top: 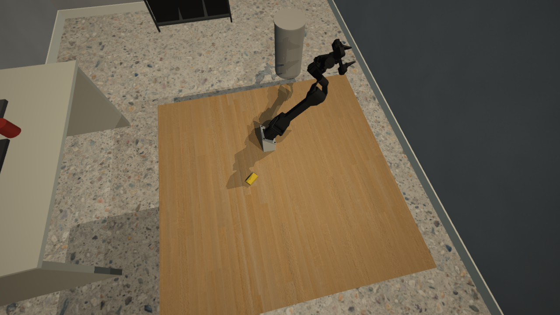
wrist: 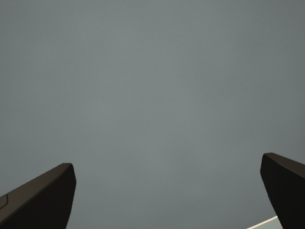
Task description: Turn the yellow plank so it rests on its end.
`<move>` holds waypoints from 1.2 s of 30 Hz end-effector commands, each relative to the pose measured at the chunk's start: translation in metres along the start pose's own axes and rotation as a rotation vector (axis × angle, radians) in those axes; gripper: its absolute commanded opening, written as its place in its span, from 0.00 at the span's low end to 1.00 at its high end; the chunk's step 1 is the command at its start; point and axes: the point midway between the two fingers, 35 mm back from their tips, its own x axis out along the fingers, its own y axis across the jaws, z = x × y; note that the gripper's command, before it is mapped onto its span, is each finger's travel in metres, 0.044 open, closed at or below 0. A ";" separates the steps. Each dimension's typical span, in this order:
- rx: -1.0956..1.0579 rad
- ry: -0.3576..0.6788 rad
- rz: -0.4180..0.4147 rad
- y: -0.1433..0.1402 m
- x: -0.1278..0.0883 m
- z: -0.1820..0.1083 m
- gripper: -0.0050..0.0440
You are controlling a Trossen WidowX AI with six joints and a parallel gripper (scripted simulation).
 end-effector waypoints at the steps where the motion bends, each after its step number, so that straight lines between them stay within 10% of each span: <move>1: 0.016 -0.015 -0.009 -0.003 0.002 0.010 0.92; 36: -0.006 -0.019 -0.014 -0.012 0.007 0.007 1.00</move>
